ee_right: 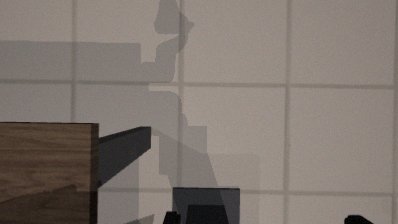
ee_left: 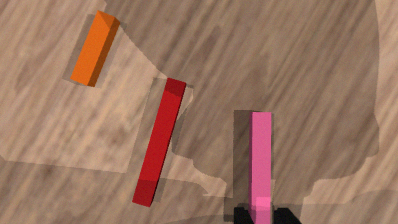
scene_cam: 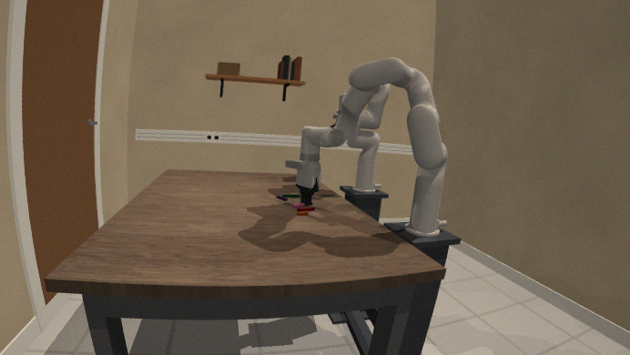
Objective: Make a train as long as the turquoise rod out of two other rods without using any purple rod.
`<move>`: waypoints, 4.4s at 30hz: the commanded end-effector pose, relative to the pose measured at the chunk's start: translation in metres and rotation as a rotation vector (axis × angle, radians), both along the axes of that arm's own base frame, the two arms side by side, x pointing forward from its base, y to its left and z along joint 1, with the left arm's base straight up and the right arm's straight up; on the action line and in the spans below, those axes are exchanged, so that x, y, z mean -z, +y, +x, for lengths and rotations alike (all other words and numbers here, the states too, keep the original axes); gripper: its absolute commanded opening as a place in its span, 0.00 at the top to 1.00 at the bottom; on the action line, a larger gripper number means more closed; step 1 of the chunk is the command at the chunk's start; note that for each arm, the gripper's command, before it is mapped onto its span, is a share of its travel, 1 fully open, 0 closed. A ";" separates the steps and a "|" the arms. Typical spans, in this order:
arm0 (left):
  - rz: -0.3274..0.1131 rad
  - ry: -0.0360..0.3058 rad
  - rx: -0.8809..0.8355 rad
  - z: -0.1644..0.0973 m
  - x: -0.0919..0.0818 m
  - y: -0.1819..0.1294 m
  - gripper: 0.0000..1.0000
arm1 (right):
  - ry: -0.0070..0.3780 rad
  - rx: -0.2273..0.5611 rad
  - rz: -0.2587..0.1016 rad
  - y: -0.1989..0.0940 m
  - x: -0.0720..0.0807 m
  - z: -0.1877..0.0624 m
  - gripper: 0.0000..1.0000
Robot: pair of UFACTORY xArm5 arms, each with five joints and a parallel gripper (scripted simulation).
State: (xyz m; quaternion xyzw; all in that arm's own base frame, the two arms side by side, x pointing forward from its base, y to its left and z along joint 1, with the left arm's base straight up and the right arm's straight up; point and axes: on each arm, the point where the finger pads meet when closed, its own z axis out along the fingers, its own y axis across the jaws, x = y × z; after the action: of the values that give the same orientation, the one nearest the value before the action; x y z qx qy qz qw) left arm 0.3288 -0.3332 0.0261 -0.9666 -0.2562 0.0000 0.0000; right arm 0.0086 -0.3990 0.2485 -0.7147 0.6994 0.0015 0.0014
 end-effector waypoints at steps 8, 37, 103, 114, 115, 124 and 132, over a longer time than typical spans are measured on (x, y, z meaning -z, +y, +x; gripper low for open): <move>-0.003 -0.003 0.000 0.001 -0.002 -0.001 0.74 | 0.000 0.000 -0.004 -0.001 -0.002 0.000 0.00; -0.003 -0.003 0.000 0.001 -0.073 -0.001 0.74 | 0.000 0.000 -0.004 -0.001 -0.002 0.000 0.00; -0.003 -0.003 0.000 0.001 -0.176 -0.001 0.00 | 0.000 0.000 -0.004 -0.001 -0.002 0.000 0.00; -0.003 -0.003 0.000 0.001 -0.176 -0.001 0.00 | 0.000 0.000 -0.004 -0.001 -0.002 0.000 0.00; -0.003 -0.003 0.000 0.001 -0.176 -0.001 0.00 | 0.000 0.000 -0.004 -0.001 -0.002 0.000 0.00; -0.003 -0.003 0.000 0.001 -0.176 -0.001 0.00 | 0.000 0.000 -0.004 -0.001 -0.002 0.000 0.00; -0.003 -0.003 0.000 0.001 -0.176 -0.001 0.00 | 0.000 0.000 -0.004 -0.001 -0.002 0.000 0.00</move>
State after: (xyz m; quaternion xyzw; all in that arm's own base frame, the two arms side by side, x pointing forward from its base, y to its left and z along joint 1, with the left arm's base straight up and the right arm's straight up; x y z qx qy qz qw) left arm 0.3288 -0.3332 0.1999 -0.9666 -0.2562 0.0000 0.0000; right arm 0.0086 -0.3990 0.2485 -0.7147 0.6994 0.0015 0.0014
